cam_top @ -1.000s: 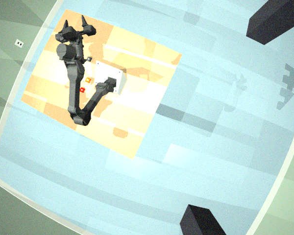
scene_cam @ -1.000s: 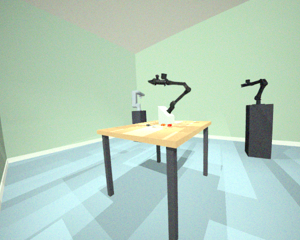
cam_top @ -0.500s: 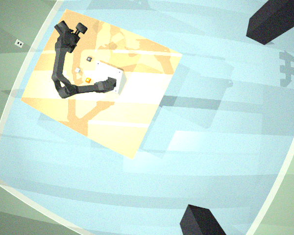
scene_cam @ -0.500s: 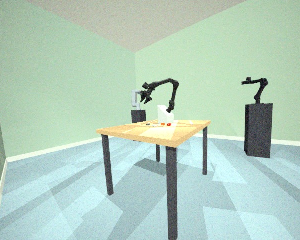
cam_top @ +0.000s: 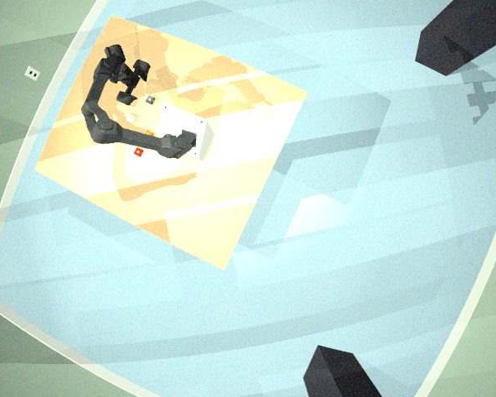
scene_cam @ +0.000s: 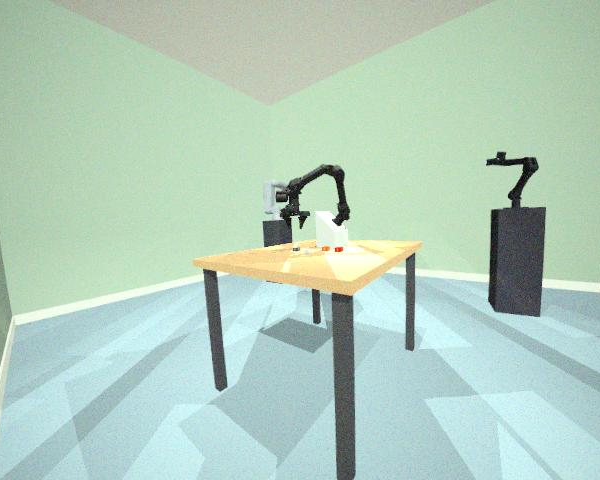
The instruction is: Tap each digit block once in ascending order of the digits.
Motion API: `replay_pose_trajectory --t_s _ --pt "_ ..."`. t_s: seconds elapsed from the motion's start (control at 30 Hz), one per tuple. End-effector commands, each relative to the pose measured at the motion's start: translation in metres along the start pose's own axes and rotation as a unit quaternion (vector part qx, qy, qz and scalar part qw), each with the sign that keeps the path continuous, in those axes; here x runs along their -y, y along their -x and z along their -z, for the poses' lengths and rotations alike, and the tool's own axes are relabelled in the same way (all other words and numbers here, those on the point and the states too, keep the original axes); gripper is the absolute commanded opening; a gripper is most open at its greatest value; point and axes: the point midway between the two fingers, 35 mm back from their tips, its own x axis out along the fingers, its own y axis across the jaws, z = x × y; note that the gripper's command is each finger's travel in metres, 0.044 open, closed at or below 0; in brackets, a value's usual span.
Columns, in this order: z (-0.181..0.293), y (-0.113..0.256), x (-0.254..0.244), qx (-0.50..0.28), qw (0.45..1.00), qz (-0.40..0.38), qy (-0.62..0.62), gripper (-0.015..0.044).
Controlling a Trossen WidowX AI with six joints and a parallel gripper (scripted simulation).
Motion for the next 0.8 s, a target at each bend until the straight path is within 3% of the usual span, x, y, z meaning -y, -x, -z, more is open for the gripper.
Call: replay_pose_trajectory --t_s 0.0,0.43,0.77 --pt "-0.001 0.0 -0.001 -0.001 1.0 -0.004 0.004 0.04" --pt "-0.001 0.0 -0.003 -0.001 1.0 -0.004 0.004 0.04" --pt "0.037 0.007 -0.116 -0.001 1.0 -0.003 0.002 0.04"
